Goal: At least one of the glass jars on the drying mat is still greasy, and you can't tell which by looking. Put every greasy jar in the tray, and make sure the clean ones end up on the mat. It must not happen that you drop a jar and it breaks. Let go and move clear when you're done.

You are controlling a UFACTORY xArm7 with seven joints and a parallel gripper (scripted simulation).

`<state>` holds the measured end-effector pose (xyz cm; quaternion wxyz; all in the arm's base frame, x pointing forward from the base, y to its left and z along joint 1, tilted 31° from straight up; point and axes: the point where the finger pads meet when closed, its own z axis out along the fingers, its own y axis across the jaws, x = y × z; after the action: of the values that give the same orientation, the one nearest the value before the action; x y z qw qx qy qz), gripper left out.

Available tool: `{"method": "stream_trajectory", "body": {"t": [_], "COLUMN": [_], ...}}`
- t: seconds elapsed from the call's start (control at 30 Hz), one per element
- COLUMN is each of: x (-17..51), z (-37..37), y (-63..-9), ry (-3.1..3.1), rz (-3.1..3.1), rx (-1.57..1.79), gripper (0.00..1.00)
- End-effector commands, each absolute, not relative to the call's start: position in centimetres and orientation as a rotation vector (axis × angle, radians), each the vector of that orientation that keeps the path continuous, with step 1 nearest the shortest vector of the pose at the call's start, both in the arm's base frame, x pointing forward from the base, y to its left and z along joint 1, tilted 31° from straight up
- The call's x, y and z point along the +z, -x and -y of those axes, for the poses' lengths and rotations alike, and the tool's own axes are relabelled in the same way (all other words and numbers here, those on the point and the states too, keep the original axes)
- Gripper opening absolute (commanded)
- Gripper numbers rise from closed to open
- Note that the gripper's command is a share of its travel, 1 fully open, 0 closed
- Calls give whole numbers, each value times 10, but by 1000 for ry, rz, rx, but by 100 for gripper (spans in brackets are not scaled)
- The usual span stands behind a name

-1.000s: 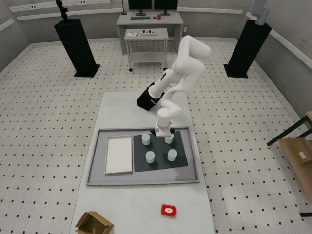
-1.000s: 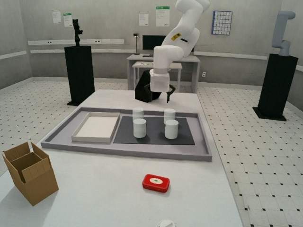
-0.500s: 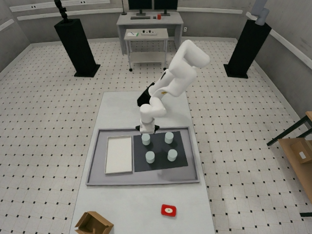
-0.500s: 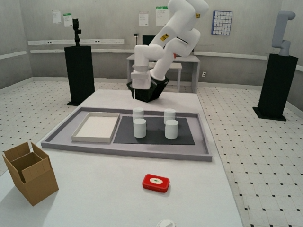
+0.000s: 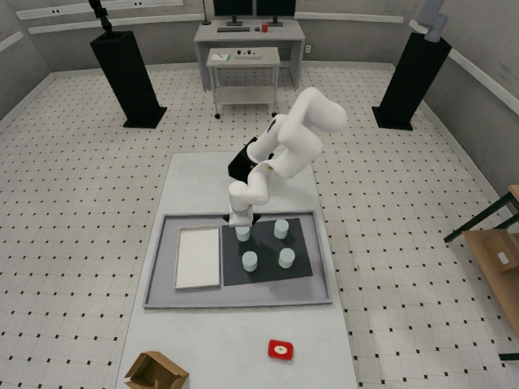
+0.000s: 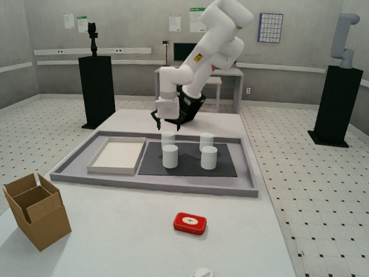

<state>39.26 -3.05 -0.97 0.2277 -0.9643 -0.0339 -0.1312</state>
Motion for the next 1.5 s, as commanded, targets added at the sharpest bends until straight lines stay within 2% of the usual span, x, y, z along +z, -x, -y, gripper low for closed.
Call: {"method": "stream_trajectory", "body": {"t": [0.0,1.37,1.4,1.47], "x": [-13,-56,-56,-56], "z": [31,9,9,9], "y": [-397,-409,-409,-409], "ry": [2655,2655,2655,2655], "rz": [91,91,91,91], "rx": [-377,-377,-377,-377], "gripper": [100,100,93,93]}}
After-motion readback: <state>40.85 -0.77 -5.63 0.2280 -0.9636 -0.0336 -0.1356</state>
